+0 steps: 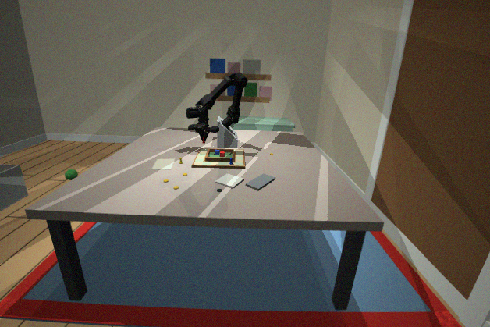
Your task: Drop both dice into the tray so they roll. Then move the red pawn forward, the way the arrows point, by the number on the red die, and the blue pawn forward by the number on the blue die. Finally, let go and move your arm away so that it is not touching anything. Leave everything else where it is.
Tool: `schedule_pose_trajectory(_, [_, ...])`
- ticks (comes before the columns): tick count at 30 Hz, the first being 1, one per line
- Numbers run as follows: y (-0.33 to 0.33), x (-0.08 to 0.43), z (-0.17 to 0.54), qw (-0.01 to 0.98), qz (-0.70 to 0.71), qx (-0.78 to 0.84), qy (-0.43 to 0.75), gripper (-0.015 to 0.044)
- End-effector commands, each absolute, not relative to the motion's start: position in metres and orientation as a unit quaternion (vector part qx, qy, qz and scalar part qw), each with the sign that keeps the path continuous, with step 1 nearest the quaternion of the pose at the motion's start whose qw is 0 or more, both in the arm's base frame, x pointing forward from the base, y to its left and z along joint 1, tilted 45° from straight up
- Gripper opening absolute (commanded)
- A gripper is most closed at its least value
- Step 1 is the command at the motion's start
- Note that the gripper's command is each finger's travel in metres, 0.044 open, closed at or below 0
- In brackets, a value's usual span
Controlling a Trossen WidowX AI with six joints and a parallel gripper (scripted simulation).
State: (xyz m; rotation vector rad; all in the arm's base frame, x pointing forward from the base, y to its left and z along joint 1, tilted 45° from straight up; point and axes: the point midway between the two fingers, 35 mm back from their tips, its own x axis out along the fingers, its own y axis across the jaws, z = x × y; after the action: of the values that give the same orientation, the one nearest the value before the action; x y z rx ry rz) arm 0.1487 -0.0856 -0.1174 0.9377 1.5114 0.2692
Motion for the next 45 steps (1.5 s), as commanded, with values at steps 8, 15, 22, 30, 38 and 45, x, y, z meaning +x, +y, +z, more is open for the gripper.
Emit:
schedule_pose_trajectory(8, [-0.062,0.151,-0.141,0.619,0.119,0.411,0.658,0.0])
schedule_pose_trajectory(15, [-0.06,0.151,-0.143,0.619,0.119,0.411,0.658,0.0])
schedule_pose_trajectory(22, [-0.052,0.152,-0.151,0.619,0.119,0.411,0.658,0.0])
schedule_pose_trajectory(30, [-0.056,0.153,-0.15,0.622,0.119,0.407,0.658,0.0157])
schedule_pose_trajectory(38, [-0.056,0.153,-0.15,0.622,0.119,0.407,0.658,0.0368])
schedule_pose_trajectory(45, [-0.087,0.147,-0.116,0.619,0.118,0.41,0.659,0.044])
